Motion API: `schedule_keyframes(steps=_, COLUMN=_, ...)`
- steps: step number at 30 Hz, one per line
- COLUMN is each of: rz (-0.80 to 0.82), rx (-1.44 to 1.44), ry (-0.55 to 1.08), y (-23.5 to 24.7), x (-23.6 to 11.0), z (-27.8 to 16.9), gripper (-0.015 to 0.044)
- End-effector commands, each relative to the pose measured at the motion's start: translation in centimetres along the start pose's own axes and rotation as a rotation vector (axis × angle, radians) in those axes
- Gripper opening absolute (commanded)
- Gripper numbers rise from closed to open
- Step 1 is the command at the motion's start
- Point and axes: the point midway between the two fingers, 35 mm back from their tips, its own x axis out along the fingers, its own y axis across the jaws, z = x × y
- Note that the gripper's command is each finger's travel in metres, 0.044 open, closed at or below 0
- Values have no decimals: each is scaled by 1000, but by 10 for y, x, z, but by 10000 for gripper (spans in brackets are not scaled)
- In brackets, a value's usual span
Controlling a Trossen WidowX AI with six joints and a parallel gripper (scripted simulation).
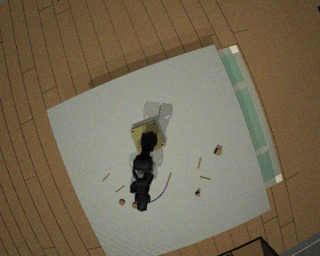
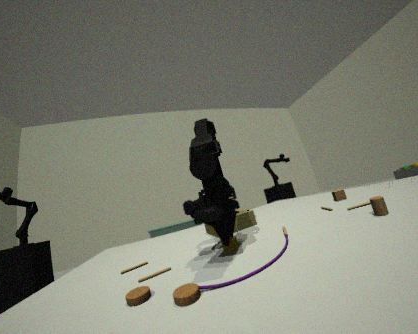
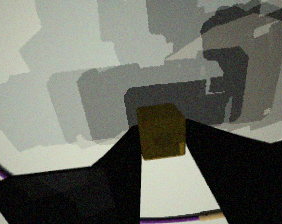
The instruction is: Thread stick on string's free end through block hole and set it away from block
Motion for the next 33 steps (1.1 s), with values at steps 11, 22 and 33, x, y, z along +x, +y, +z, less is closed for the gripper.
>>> schedule_keyframes(steps=11, rz=1, rx=0, ry=0, y=0, x=-10, z=0, gripper=0)
schedule_keyframes(steps=22, rz=-2, rx=0, ry=-154, y=0, x=-9, z=-9, gripper=0)
schedule_keyframes(steps=33, rz=-2, rx=0, ry=-328, y=0, x=-6, z=-19, gripper=0)
